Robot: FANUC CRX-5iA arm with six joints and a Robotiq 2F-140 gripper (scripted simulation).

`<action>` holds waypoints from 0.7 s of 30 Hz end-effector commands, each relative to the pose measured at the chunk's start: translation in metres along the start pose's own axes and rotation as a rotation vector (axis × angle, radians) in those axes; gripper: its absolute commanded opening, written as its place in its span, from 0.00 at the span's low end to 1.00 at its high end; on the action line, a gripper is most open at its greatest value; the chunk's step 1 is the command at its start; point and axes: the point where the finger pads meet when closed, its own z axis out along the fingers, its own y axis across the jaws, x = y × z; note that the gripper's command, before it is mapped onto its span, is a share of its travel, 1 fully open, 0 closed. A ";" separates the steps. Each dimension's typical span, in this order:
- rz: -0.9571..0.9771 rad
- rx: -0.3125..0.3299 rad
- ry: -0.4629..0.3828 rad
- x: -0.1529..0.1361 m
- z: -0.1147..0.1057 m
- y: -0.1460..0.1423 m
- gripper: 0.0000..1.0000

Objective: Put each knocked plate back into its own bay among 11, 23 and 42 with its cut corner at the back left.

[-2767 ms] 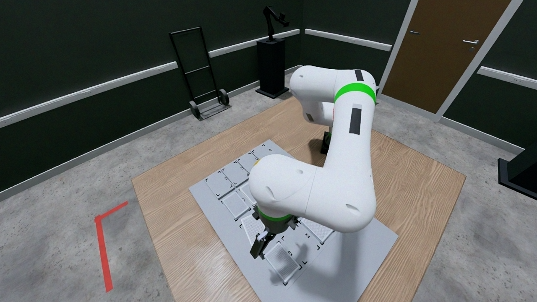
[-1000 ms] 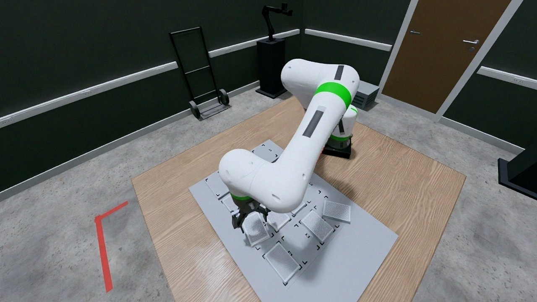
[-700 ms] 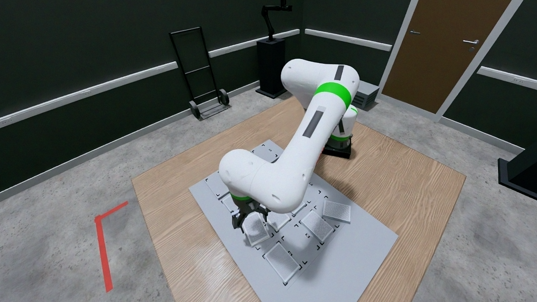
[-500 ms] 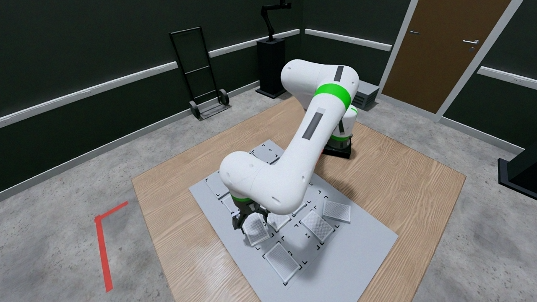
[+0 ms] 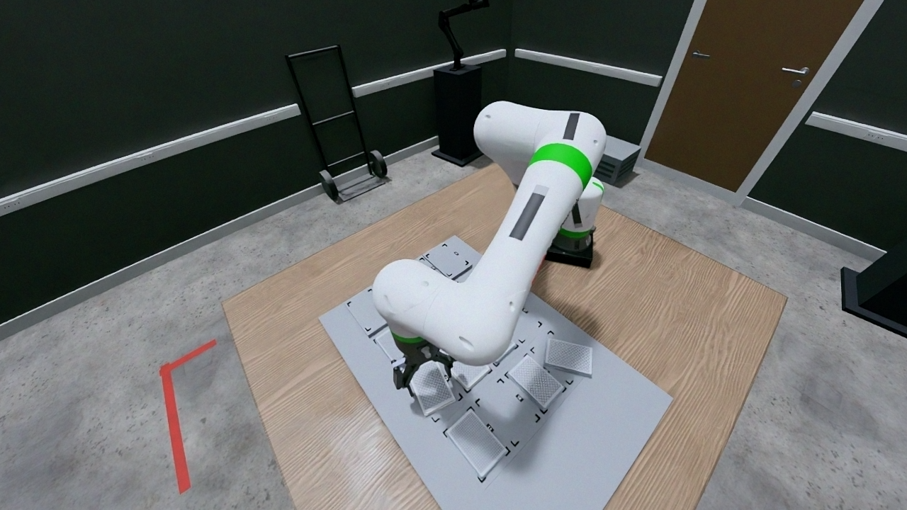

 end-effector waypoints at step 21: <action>0.000 0.002 -0.001 0.000 0.013 -0.001 0.70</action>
